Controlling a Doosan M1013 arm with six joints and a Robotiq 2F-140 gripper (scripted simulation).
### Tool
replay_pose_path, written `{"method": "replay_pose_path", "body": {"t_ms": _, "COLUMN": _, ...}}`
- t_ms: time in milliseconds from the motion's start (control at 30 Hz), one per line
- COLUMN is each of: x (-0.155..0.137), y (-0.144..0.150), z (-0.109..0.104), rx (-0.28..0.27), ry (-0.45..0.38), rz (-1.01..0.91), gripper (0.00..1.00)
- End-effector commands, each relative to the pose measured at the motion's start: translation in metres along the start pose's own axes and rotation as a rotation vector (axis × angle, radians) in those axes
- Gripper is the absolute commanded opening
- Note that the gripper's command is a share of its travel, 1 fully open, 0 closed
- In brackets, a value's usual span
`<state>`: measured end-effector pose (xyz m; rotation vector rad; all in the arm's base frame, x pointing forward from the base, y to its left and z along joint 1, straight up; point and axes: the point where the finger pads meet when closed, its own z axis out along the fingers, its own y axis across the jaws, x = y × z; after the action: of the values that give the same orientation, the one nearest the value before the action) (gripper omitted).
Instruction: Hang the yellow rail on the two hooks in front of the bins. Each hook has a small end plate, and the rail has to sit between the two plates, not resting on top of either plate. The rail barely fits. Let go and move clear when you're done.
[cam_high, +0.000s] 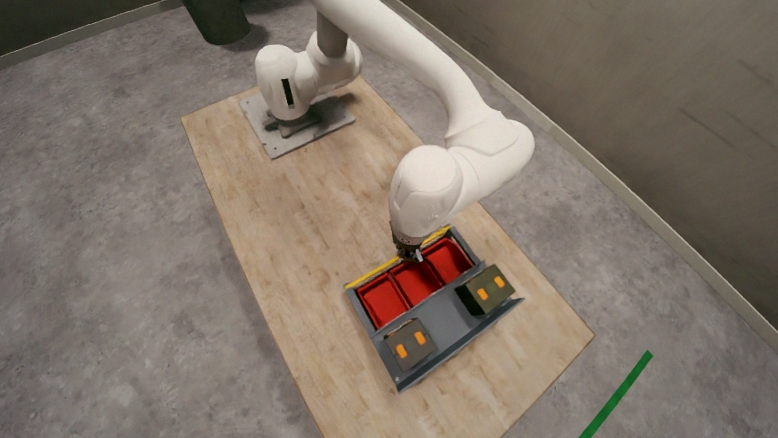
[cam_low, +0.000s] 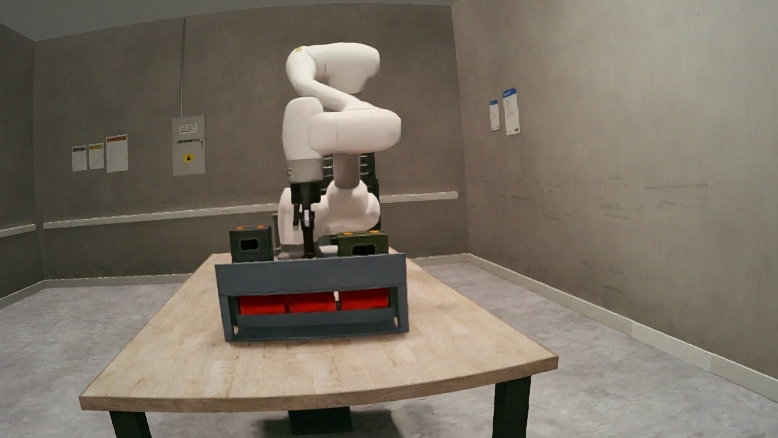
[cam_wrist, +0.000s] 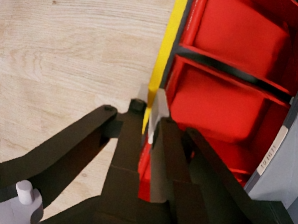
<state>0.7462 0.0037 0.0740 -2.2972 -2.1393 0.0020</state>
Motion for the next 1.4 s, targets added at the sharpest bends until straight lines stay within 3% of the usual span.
{"method": "replay_pose_path", "body": {"t_ms": 0, "x": 0.0, "y": -0.0001, "z": 0.0003, "rx": 0.0, "ry": 0.0, "rz": 0.0, "gripper": 0.1}}
{"method": "replay_pose_path", "body": {"t_ms": 67, "x": 0.0, "y": -0.0001, "z": 0.0003, "rx": 0.0, "ry": 0.0, "rz": 0.0, "gripper": 0.1}}
{"method": "replay_pose_path", "body": {"t_ms": 100, "x": 0.0, "y": 0.0, "z": -0.0001, "rx": 0.0, "ry": 0.0, "rz": 0.0, "gripper": 0.37}}
{"method": "replay_pose_path", "body": {"t_ms": 1367, "x": 0.0, "y": 0.0, "z": -0.0001, "rx": 0.0, "ry": 0.0, "rz": 0.0, "gripper": 0.37}}
